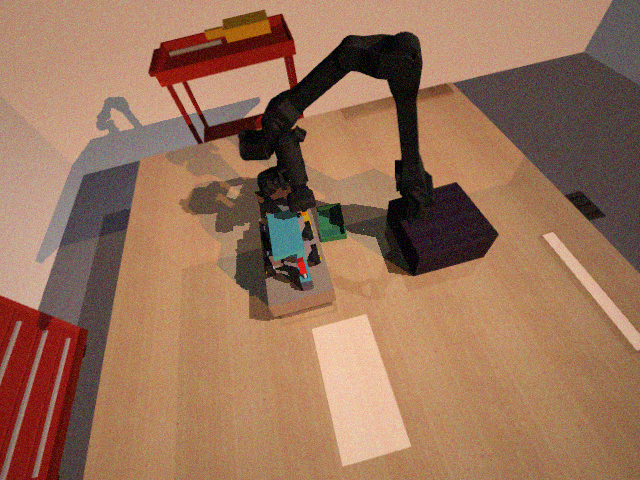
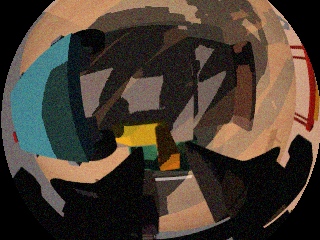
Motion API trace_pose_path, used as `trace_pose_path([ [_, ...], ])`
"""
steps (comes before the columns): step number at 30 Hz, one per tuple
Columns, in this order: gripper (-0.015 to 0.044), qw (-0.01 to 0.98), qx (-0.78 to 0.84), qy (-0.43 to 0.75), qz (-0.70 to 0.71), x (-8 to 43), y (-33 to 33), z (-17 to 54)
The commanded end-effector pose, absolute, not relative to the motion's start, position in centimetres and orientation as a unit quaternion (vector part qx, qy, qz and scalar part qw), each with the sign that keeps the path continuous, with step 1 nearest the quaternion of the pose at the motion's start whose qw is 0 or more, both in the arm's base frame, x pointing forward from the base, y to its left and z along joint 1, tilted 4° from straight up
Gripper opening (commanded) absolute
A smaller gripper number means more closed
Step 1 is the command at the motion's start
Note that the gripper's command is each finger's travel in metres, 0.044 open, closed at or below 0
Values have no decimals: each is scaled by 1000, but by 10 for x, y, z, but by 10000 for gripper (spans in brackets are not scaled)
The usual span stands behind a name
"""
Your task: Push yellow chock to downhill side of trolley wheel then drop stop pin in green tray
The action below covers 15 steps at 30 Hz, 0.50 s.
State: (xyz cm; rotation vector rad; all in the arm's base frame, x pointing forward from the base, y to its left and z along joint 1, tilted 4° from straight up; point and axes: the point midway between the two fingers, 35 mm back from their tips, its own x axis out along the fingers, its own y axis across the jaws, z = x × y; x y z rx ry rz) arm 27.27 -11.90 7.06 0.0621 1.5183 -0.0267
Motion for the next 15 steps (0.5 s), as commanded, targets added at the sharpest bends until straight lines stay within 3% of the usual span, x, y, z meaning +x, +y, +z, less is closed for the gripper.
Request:
trace_pose_path([
  [1,190,728,28,685,-10,272,-120,87],
  [13,190,728,28,685,-10,271,-121,123],
  [15,242,727,28,686,-13,271,-121,115],
])
